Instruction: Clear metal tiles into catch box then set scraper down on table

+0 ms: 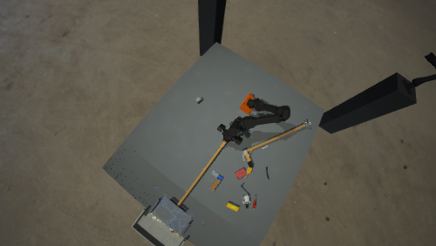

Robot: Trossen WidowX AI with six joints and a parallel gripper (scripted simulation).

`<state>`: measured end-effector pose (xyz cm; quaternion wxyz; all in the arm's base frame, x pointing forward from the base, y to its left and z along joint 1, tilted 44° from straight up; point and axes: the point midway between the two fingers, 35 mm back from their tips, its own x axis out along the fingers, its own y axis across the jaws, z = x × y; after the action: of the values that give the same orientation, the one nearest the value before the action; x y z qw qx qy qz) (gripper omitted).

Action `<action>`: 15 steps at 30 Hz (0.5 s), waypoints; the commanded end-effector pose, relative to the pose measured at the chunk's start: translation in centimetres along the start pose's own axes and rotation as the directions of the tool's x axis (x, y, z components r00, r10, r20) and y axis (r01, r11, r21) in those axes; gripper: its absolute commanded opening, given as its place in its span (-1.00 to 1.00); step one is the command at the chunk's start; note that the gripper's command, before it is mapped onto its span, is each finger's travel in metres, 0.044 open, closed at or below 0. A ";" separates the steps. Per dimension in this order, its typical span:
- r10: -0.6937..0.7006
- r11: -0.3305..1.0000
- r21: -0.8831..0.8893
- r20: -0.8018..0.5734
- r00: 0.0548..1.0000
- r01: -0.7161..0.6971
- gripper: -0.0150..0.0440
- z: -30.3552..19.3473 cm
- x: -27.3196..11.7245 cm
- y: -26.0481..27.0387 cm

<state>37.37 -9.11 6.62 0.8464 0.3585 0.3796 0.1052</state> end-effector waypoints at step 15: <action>0.001 1.000 -0.011 0.020 1.000 -0.001 -0.49 -1.8 -1.6 0.1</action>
<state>35.23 -8.56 6.40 0.8474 0.3578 0.3783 0.1039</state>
